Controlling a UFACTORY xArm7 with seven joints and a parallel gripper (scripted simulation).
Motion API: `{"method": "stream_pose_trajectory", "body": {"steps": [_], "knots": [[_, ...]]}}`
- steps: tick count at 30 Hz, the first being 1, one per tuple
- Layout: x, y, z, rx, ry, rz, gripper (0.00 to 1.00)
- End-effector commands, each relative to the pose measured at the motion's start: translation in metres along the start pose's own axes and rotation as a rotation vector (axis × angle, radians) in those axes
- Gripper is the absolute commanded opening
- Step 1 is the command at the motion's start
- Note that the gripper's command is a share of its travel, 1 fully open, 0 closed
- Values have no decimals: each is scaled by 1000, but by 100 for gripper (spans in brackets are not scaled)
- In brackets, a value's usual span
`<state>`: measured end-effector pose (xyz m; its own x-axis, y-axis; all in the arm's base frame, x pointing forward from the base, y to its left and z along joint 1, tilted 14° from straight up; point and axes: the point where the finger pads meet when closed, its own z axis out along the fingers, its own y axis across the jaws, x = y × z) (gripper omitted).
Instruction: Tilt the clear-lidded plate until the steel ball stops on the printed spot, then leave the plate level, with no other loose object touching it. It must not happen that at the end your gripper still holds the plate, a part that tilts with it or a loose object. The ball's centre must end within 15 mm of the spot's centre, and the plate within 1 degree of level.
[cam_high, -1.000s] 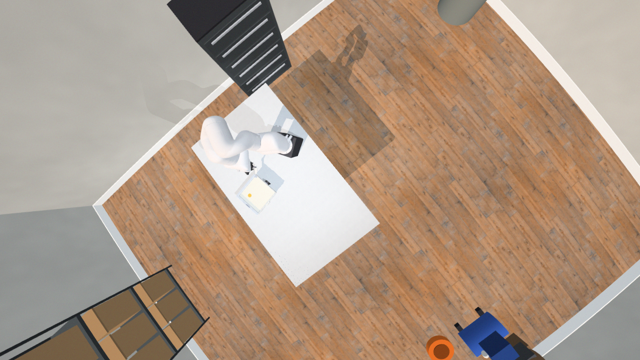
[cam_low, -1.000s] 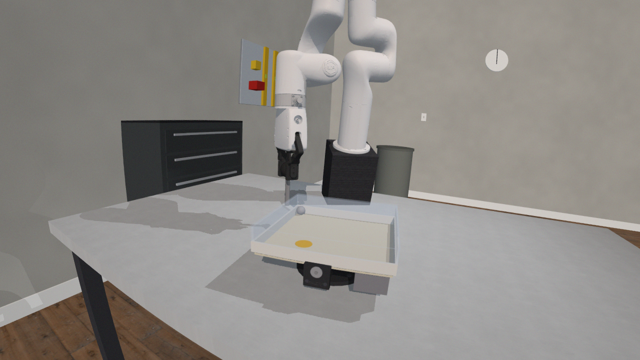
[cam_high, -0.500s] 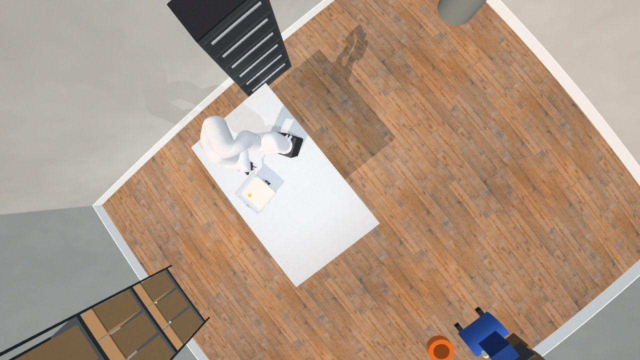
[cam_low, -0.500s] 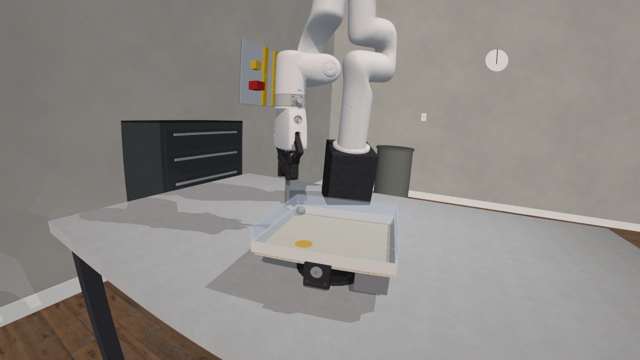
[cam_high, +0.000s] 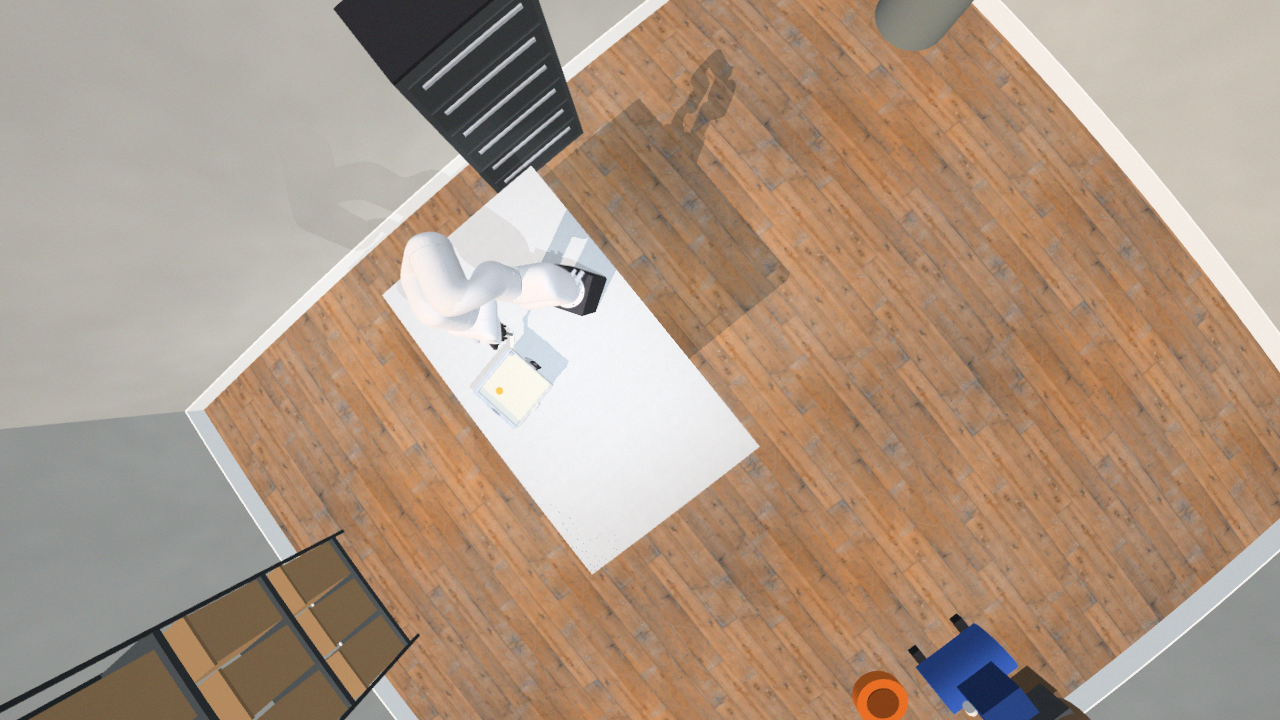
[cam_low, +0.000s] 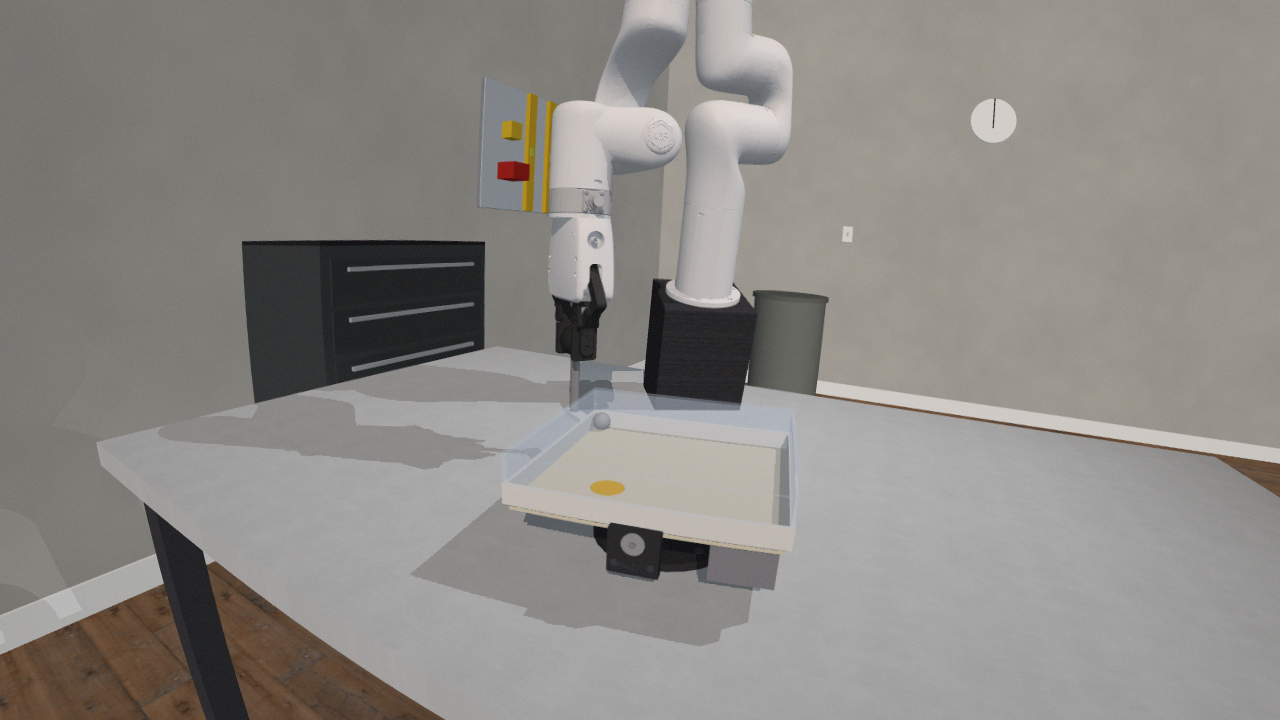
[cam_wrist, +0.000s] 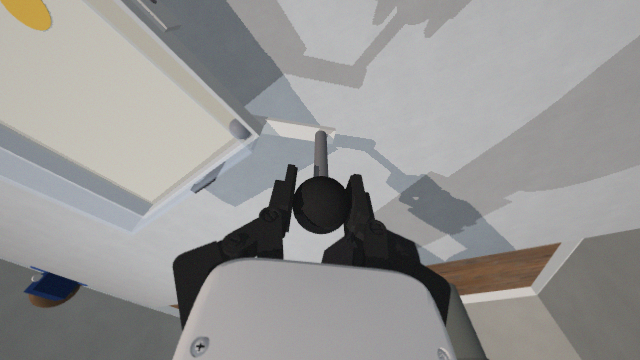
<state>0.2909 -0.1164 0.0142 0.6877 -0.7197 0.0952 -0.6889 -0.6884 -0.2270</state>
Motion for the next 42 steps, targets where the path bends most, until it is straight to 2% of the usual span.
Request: {"method": "stream_pose_trajectory", "body": {"steps": [1,42], "knots": [[3,-1,-1,2,5,1,0],[3,-1,-2,2,5,1,0]]}}
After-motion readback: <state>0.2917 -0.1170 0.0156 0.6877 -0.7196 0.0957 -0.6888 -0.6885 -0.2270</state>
